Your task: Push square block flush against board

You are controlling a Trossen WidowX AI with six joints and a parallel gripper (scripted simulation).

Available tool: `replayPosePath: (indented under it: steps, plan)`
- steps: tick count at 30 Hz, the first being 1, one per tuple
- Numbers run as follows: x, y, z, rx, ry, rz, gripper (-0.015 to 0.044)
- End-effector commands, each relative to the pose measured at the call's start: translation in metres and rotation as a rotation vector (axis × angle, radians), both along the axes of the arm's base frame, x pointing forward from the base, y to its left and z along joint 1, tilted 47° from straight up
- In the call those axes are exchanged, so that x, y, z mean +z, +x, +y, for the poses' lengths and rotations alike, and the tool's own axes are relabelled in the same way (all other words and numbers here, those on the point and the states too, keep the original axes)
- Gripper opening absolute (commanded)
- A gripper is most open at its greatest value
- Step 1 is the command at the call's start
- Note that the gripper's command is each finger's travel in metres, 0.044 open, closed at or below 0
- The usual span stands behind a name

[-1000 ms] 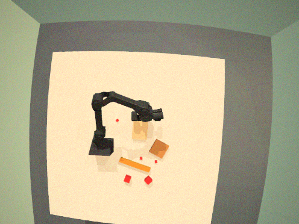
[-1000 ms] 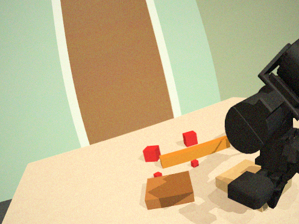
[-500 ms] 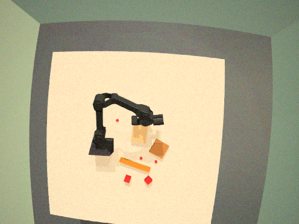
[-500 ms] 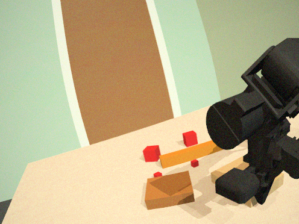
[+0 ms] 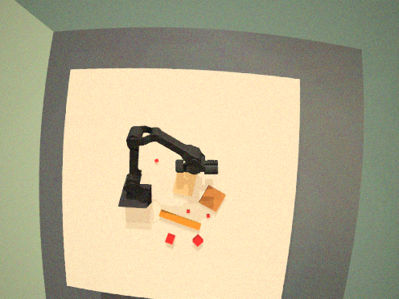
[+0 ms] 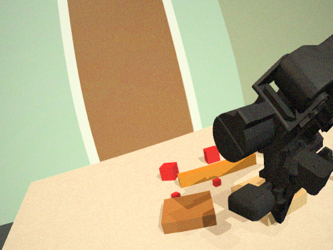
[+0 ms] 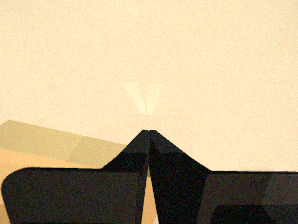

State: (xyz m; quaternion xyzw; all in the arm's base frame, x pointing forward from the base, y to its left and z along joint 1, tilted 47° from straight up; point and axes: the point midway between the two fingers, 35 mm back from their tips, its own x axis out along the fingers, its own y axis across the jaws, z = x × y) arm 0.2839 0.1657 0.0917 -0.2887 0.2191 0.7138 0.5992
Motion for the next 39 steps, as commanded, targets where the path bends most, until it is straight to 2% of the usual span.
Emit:
replayPosePath:
  steps: [1, 14, 39]
  plan:
    - [-0.011, -0.002, -0.005, 0.004, -0.012, 0.015, 0.0000]
    - [-0.025, 0.000, -0.018, 0.004, -0.013, 0.015, 0.0000]
    - [0.002, -0.002, 0.007, 0.004, -0.009, 0.015, 0.0000]
